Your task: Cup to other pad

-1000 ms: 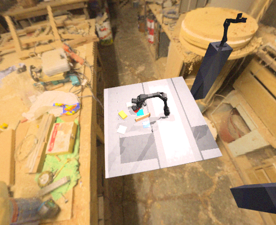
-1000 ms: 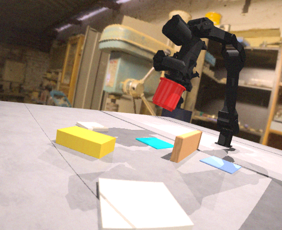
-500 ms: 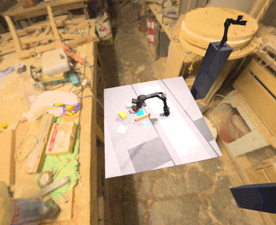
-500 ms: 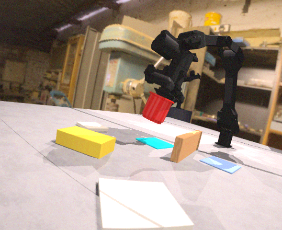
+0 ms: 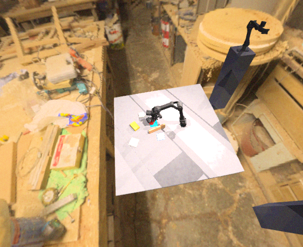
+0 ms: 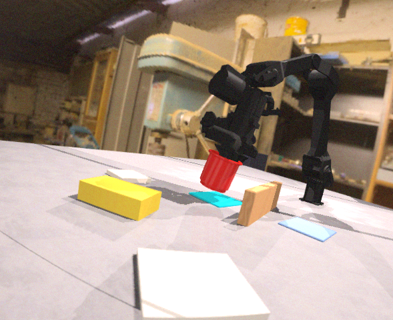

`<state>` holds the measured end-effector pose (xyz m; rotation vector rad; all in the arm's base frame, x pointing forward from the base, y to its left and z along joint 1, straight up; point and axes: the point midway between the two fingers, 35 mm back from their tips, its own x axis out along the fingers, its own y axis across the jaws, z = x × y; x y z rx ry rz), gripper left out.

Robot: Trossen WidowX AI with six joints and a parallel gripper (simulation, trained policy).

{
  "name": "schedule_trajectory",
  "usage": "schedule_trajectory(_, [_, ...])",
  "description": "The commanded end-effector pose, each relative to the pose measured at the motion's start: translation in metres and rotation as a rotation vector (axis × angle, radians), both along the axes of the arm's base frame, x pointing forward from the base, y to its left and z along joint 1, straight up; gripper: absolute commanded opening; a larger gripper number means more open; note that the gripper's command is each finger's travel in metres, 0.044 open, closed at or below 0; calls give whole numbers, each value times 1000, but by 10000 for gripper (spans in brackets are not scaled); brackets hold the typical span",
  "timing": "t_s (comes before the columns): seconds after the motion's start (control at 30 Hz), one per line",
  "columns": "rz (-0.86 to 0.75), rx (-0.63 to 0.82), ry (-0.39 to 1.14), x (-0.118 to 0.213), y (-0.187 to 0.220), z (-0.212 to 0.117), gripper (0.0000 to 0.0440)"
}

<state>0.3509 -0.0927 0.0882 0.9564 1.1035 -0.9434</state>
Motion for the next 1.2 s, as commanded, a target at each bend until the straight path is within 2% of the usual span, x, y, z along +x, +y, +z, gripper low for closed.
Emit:
schedule_trajectory(0.0, [-17, 7, 22, -8, 0, -11, 25])
schedule_trajectory(0.17, [-34, 11, 46, -16, -2, -19, 41])
schedule_trajectory(0.23, [-42, 11, 41, -17, -4, -20, 68])
schedule_trajectory(0.37, [-55, 12, -2, -13, -8, -12, 162])
schedule_trajectory(0.67, [-49, 29, -61, -17, -6, 6, 194])
schedule_trajectory(1.17, [-67, 36, -154, -28, -10, 48, 289])
